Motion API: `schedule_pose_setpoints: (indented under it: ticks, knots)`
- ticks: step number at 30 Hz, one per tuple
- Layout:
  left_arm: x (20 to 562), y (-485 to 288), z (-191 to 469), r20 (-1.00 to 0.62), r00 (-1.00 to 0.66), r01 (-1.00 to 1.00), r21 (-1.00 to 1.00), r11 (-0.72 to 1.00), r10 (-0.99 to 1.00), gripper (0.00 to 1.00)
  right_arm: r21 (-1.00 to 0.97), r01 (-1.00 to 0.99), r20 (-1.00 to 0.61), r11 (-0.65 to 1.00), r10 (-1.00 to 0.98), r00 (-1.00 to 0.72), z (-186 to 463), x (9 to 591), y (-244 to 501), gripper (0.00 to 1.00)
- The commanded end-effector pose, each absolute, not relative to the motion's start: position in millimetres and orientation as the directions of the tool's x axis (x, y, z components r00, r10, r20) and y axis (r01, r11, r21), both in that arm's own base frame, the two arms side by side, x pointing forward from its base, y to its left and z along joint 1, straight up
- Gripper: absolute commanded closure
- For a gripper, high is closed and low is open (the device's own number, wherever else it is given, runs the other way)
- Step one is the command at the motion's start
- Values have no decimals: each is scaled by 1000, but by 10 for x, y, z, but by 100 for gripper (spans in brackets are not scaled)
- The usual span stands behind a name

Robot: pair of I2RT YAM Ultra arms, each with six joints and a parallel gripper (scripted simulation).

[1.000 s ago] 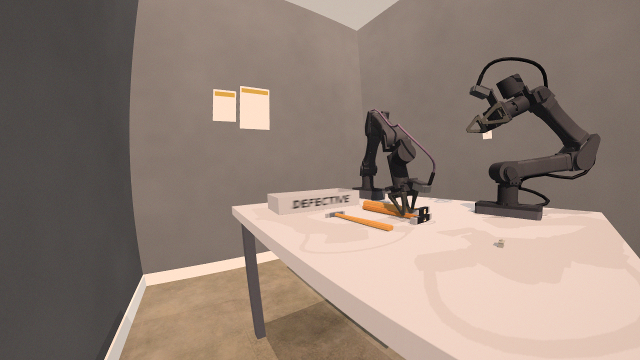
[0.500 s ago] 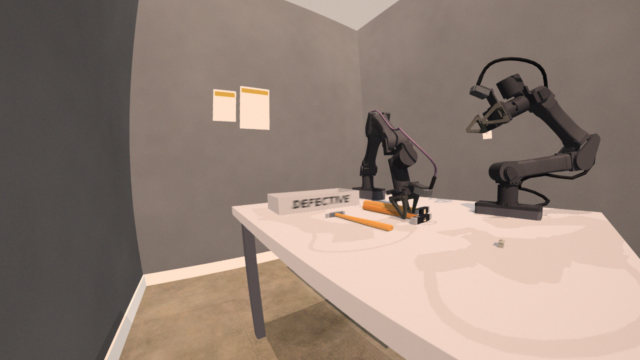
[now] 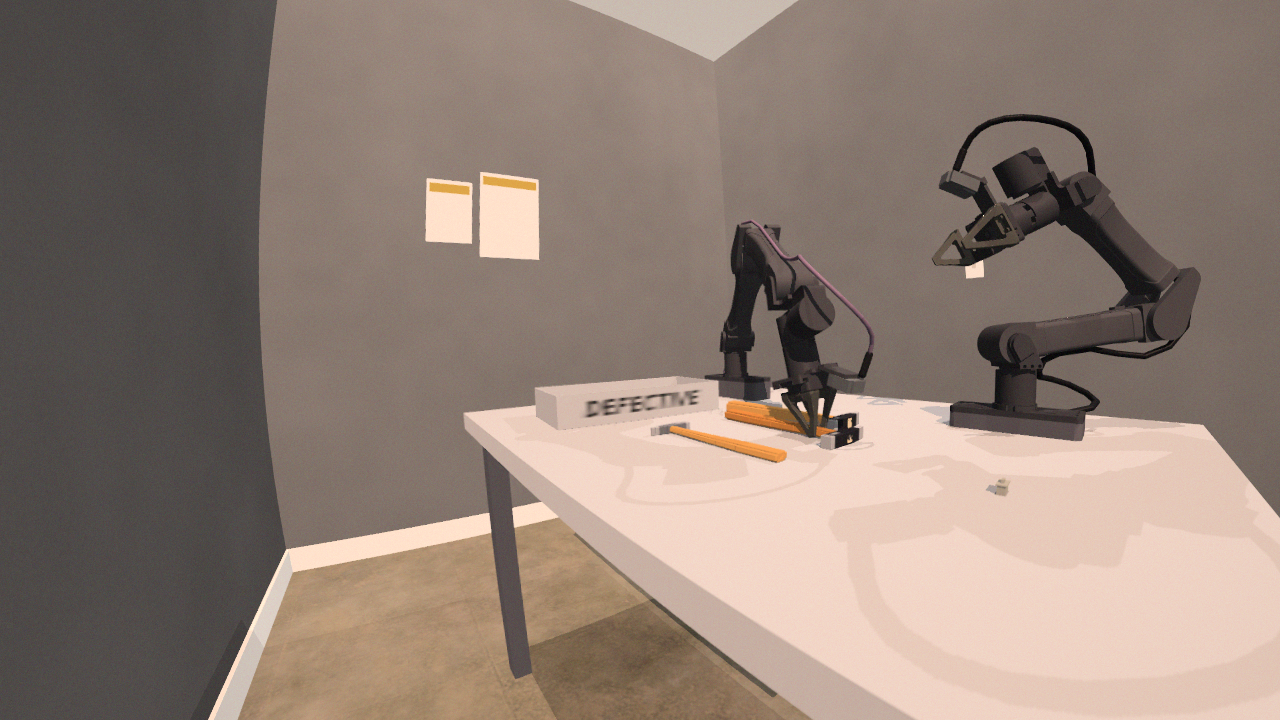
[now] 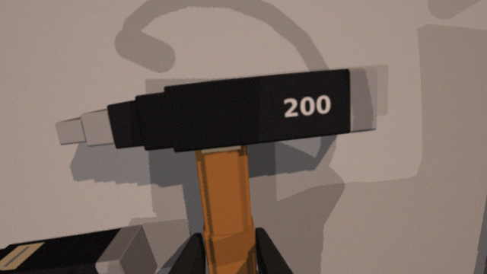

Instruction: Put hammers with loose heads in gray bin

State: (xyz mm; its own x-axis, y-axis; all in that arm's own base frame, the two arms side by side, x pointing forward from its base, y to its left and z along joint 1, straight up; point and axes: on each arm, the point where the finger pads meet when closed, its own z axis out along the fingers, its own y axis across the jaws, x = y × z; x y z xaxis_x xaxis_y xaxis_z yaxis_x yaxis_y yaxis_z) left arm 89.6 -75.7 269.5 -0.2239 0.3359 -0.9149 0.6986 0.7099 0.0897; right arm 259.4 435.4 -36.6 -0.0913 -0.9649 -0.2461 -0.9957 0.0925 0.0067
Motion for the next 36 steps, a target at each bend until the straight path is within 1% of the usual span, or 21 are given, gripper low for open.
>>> schedule_pose_setpoints:
  ticks: [1, 6, 8, 12, 13, 16, 17, 18, 20, 23, 25, 30, 36]
  knots:
    - [838, -704, 2796, -928, -198, 698, 93, 710, 316, 0, -17, -996, -289, 91, -954, -82, -220, 2640, 4451, 76]
    - [838, -704, 2796, -928, -198, 698, 93, 710, 316, 0, -11, -996, -280, 91, -956, -84, -254, 2617, 4410, 83]
    - [838, -704, 2796, -928, -198, 698, 93, 710, 316, 0, -11, -996, -280, 91, -956, -84, -254, 2617, 4410, 83]
    - [838, -704, 2796, -928, -198, 698, 93, 710, 316, 0, -12, -996, -280, 90, -956, -83, -254, 2614, 4400, 89]
    - [838, -704, 2796, -928, -198, 698, 93, 710, 316, 0, -12, -996, -280, 90, -956, -83, -254, 2614, 4400, 100]
    - [838, -704, 2796, -928, -198, 698, 93, 710, 316, 0, -12, -996, -280, 89, -956, -82, -254, 2613, 4394, 100]
    - [838, -704, 2796, -928, -198, 698, 93, 710, 316, 0, -12, -996, -280, 88, -957, -82, -254, 2612, 4389, 89]
    - [838, -704, 2796, -928, -198, 698, 93, 710, 316, 0, -11, -996, -278, 88, -957, -82, -215, 2615, 4393, 88]
    - [838, -704, 2796, -928, -198, 698, 93, 710, 316, 0, -5, -996, -267, 88, -960, -83, -157, 2597, 4366, 88]
    - [838, -704, 2796, -928, -198, 698, 93, 710, 316, 0, -11, -996, -277, 88, -957, -81, 106, 2614, 4390, 88]
    - [838, -704, 2796, -928, -198, 698, 93, 710, 316, 0, -11, -996, -277, 88, -957, -81, 106, 2614, 4390, 88]
    - [838, -704, 2796, -928, -198, 698, 93, 710, 316, 0, -5, -996, -280, 86, -957, -81, 466, 2599, 4388, 88]
    - [838, -704, 2796, -928, -198, 698, 93, 710, 316, 0, 0, -996, -272, 85, -959, -82, 497, 2585, 4366, 88]
